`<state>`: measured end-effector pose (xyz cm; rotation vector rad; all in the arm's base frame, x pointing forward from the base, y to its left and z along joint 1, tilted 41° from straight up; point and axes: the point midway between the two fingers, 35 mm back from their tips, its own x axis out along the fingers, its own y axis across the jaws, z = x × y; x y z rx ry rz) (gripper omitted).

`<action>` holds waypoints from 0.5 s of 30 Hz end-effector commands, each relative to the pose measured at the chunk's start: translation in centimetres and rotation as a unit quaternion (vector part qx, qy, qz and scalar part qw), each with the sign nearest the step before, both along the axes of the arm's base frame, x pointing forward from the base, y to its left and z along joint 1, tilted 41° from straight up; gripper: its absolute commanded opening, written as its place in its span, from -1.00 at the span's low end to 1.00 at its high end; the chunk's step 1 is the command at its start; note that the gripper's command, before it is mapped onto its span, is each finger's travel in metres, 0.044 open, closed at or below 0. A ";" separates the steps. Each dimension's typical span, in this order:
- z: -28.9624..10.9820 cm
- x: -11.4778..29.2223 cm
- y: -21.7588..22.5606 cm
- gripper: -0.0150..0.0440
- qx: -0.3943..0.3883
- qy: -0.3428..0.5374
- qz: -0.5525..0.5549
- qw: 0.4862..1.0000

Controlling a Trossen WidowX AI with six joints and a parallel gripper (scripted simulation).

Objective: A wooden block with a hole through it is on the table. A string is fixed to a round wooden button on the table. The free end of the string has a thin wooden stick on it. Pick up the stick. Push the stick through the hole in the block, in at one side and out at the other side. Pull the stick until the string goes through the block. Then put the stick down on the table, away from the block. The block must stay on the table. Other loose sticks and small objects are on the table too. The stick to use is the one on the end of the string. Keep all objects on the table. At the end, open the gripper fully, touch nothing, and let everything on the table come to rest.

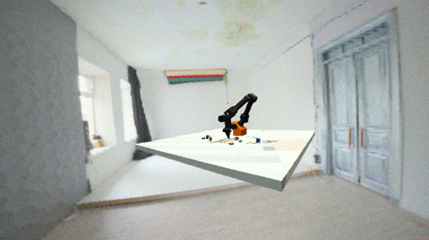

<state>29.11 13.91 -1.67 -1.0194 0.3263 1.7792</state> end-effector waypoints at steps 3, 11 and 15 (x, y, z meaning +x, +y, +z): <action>0.6 -0.4 0.5 -0.49 0.002 0.000 -0.002 1.000; 1.3 -1.0 1.2 -0.49 0.002 0.000 -0.002 1.000; 1.7 -1.3 1.6 -0.49 0.002 0.001 -0.002 1.000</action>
